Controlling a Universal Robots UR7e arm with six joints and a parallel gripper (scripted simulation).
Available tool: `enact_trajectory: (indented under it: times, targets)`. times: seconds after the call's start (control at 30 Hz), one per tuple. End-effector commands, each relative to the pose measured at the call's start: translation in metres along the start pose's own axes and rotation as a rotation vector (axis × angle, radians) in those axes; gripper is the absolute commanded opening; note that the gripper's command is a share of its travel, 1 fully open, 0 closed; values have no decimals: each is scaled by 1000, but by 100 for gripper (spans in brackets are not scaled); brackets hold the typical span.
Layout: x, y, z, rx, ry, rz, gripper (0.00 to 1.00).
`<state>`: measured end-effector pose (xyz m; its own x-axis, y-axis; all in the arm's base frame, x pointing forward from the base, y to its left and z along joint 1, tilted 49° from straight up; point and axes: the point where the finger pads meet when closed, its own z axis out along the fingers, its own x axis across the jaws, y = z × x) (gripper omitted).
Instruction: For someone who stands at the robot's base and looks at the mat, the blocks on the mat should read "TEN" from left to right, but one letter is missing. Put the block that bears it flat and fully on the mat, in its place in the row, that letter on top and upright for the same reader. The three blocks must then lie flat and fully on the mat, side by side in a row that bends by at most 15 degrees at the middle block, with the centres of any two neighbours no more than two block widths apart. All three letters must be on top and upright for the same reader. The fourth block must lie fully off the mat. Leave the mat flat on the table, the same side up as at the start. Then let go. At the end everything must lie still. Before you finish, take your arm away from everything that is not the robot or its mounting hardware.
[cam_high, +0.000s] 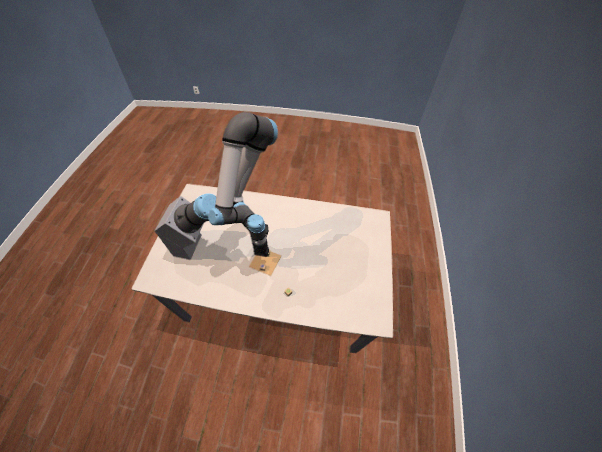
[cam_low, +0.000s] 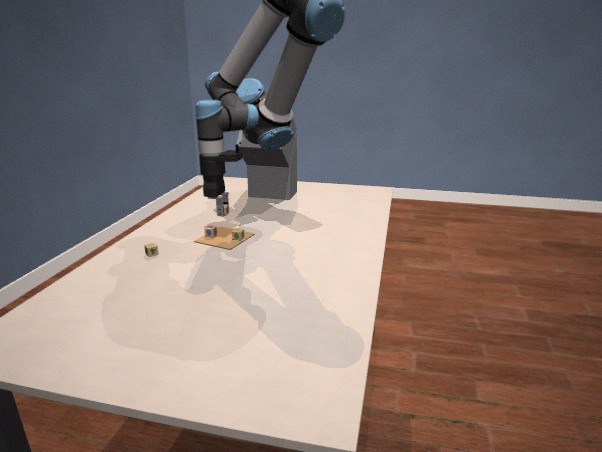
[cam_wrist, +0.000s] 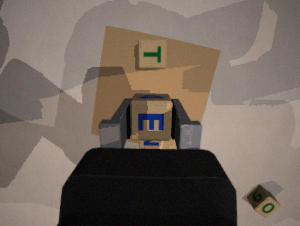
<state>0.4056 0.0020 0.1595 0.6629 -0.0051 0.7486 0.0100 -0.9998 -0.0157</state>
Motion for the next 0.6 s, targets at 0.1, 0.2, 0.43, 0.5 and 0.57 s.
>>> enact_trajectory:
  times: [0.1,0.2,0.43,0.5,0.57]
  targets:
    - [0,0,7,0,1,-1,57]
    - [0,0,12,0,1,-1,57]
    - [0,0,23,0,1,-1,57]
    - [0,0,25,0,1,-1,57]
    - [0,0,26,0,1,-1,57]
